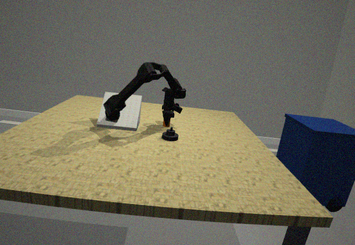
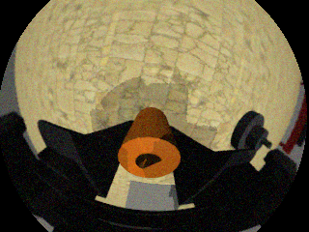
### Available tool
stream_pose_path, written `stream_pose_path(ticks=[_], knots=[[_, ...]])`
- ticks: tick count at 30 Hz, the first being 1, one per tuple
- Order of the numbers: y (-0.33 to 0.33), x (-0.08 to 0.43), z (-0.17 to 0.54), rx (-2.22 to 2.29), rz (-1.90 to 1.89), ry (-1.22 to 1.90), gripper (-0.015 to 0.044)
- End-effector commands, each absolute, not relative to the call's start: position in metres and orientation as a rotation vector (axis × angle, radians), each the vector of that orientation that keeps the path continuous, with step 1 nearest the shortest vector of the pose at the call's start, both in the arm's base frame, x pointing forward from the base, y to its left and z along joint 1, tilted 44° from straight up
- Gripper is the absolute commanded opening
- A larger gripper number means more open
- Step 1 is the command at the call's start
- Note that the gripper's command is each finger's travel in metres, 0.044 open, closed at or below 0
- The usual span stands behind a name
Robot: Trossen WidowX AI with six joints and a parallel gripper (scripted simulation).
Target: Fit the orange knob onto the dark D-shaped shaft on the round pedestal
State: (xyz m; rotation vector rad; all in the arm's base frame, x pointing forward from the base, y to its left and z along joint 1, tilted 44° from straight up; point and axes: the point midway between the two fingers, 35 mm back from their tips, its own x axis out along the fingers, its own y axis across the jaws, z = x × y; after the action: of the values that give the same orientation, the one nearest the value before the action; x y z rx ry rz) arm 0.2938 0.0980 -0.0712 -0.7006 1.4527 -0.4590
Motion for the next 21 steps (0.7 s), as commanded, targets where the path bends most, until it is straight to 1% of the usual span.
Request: stream_pose_path(ticks=[1, 3, 7, 8, 21], knots=[[0.097, 0.294, -0.072, -0.708, -0.458, 1.452, 0.0125], [0.097, 0.294, -0.072, -0.708, -0.458, 1.452, 0.0111], [0.104, 0.295, -0.067, -0.707, -0.456, 1.452, 0.0006], [0.108, 0.296, -0.063, -0.707, -0.456, 1.452, 0.0], [0.16, 0.294, -0.012, -0.703, -0.448, 1.454, 0.0]])
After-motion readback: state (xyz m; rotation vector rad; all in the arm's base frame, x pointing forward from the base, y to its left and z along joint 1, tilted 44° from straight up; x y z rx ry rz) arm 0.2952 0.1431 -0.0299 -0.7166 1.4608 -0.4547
